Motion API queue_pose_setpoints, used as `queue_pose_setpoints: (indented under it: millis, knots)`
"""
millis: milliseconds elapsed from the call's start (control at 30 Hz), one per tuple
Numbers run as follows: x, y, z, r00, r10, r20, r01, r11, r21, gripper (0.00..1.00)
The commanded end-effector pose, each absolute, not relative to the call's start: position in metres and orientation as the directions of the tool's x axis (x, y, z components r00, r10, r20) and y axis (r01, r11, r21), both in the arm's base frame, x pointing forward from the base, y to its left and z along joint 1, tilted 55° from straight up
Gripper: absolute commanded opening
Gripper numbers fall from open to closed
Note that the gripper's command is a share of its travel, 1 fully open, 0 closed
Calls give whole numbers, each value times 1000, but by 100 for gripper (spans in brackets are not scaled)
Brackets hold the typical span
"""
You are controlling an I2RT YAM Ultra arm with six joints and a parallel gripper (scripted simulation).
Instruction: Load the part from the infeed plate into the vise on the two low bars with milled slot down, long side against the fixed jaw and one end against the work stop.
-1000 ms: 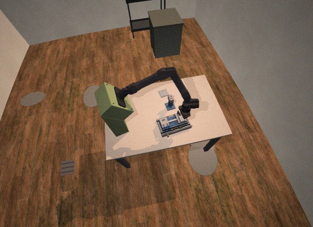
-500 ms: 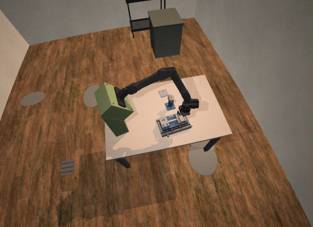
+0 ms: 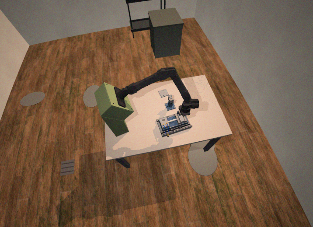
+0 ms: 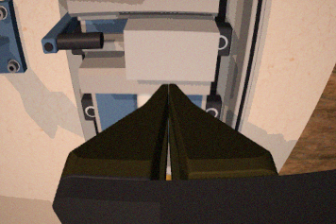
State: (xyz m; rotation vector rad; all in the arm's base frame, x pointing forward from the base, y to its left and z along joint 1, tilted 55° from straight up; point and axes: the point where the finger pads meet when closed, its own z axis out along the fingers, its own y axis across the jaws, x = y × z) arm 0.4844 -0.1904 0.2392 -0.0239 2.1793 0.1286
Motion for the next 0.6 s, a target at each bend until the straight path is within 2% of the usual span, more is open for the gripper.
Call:
queue_pose_setpoints:
  millis: [0,367,567]
  knots:
    - [473,-196,243,-576,40,-816,-51,995,85,0]
    - [473,-196,243,-573,27,-819,-58,996,74,0]
    - [474,-197,243,-536,-172,-827,-166,981,-97,0]
